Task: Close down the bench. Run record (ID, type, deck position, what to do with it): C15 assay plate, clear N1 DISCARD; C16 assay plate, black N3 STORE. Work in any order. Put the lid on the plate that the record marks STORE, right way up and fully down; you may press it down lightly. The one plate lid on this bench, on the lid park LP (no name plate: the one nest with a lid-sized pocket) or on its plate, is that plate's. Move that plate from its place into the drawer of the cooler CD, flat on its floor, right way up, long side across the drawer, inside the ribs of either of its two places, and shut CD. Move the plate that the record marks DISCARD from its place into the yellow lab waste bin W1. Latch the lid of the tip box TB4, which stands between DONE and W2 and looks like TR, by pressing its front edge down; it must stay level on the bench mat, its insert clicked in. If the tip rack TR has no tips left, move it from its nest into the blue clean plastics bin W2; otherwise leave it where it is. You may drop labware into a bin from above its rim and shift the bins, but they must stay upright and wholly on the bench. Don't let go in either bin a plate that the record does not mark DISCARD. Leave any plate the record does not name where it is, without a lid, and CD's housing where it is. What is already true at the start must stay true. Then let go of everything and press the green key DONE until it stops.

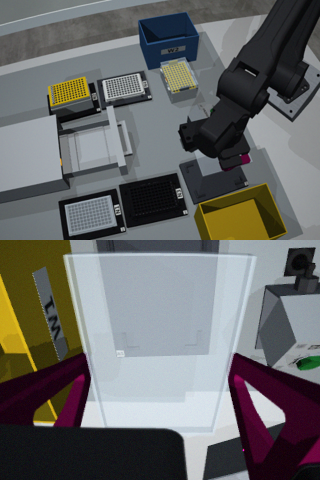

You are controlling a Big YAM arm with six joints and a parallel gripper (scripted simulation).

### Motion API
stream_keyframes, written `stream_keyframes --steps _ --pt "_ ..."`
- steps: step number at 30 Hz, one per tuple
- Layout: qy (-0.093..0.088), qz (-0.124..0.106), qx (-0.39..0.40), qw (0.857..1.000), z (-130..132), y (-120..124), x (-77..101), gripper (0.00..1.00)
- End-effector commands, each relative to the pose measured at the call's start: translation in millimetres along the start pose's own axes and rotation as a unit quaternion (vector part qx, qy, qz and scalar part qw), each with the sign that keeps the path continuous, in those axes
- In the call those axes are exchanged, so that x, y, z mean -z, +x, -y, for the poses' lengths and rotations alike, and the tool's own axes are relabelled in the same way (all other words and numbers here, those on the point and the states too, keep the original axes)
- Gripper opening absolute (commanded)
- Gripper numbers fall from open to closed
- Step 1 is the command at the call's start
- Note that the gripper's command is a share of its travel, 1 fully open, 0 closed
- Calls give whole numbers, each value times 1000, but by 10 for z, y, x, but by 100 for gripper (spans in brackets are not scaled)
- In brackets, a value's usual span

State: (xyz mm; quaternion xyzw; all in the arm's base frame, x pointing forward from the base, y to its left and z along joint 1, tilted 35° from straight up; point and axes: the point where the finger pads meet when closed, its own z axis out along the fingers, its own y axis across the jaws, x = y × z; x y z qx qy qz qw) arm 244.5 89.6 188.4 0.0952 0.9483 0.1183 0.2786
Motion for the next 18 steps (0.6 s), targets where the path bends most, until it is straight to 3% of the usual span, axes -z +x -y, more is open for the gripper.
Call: stream_keyframes --steps 1,18 --pt "-12 29 -32 999 -144 -365 162 0" --pt "-10 29 -19 999 -177 -763 157 0"
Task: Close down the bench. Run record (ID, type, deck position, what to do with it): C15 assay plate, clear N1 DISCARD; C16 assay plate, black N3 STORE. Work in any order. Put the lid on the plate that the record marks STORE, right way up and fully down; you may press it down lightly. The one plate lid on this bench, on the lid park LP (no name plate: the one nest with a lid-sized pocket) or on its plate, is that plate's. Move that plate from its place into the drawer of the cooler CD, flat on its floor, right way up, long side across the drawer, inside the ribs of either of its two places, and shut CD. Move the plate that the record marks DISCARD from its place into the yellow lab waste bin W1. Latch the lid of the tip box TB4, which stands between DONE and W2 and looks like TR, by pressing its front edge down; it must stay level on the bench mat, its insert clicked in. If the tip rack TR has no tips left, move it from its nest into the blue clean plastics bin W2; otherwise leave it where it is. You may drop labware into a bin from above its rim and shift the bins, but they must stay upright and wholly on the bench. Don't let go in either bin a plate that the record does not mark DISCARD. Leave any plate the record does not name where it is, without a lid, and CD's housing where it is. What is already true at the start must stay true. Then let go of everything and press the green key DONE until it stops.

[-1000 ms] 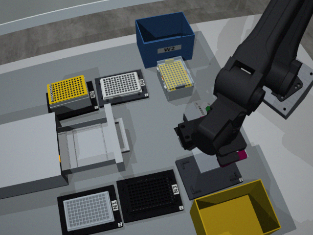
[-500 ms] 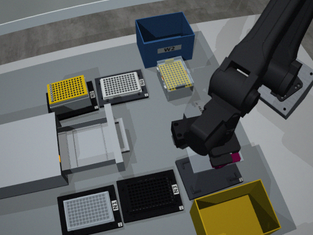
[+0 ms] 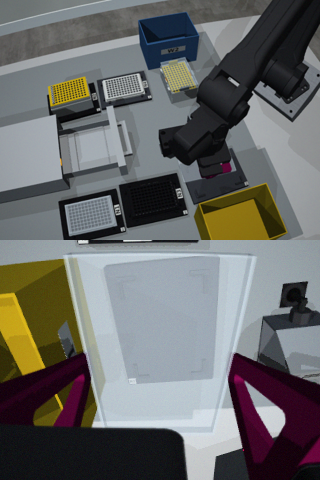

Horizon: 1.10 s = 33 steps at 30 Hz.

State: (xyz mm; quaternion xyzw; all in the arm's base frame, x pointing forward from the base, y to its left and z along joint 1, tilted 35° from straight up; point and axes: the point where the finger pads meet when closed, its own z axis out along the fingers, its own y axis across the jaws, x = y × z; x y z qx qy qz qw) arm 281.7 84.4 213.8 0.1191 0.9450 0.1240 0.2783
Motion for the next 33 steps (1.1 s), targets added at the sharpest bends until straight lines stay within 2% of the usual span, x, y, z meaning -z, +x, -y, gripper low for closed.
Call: stream_keyframes --steps 1,33 --pt "-11 26 5 1000 -133 -335 144 0" --pt "-4 18 6 1000 -218 -1034 137 0"
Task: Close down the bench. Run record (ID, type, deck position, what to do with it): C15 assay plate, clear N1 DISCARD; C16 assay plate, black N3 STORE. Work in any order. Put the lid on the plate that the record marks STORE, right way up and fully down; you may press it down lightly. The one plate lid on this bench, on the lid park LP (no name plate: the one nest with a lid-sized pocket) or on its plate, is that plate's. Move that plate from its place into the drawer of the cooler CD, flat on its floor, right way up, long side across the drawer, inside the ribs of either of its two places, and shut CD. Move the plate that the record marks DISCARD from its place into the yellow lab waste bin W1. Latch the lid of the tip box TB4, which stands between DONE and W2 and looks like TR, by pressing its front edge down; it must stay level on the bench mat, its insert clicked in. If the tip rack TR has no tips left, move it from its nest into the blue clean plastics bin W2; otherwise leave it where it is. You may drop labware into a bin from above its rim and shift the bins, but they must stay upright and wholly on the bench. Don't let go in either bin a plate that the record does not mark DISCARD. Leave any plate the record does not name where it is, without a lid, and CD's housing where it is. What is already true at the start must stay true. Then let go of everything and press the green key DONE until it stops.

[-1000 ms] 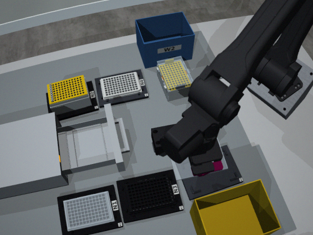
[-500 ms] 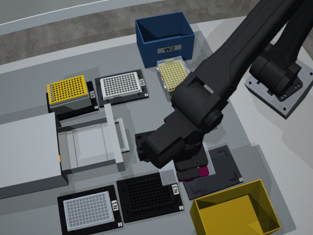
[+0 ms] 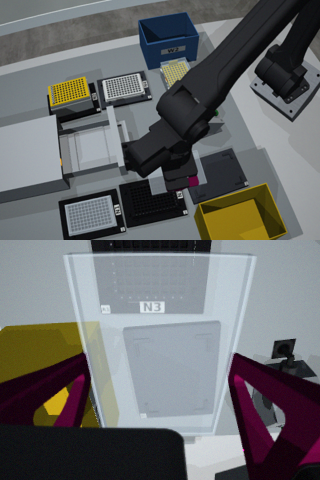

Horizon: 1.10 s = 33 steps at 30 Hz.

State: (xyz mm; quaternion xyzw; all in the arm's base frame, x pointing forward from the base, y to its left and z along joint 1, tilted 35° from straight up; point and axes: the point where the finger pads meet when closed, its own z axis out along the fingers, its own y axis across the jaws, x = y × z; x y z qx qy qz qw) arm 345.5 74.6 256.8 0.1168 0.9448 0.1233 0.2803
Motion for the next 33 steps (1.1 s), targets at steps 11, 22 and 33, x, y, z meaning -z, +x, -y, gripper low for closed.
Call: stream_keyframes --steps 11,22,33 --pt "-7 17 8 1000 -153 -504 122 0" --pt "-3 17 4 1000 -157 -807 124 0" --pt "1 -2 3 1000 -112 -617 -28 0"
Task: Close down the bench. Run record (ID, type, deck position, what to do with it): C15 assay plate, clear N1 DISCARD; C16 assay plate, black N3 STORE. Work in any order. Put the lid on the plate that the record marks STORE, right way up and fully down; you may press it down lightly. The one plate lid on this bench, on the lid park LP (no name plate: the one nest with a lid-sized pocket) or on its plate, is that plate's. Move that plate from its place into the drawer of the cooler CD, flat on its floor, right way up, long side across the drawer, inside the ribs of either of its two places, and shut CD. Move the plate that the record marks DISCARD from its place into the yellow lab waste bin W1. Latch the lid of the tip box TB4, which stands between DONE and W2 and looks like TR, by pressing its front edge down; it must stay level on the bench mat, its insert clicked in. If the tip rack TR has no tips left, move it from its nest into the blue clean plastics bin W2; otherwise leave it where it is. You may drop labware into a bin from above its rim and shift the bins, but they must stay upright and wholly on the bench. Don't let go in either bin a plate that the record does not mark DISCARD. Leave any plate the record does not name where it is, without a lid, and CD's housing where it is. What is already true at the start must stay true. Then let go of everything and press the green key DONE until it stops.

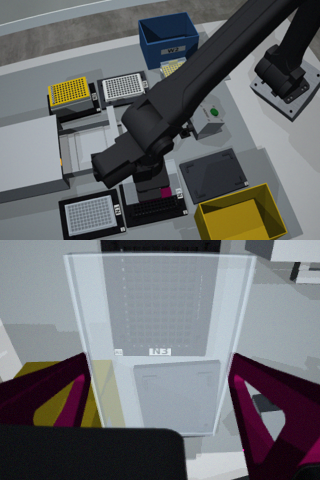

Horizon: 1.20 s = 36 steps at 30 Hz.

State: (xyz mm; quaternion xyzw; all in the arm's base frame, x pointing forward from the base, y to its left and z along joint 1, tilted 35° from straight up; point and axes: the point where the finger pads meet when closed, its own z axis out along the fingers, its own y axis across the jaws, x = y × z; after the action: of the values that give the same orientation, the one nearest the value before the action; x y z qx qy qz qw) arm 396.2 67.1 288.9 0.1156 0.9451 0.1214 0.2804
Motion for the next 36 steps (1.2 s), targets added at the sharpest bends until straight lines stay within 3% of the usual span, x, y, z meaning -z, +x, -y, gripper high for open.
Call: stream_keyframes --steps 1,36 --pt "0 -3 2 1000 -7 -17 -22 0" --pt "0 3 1 1000 28 -34 -48 0"
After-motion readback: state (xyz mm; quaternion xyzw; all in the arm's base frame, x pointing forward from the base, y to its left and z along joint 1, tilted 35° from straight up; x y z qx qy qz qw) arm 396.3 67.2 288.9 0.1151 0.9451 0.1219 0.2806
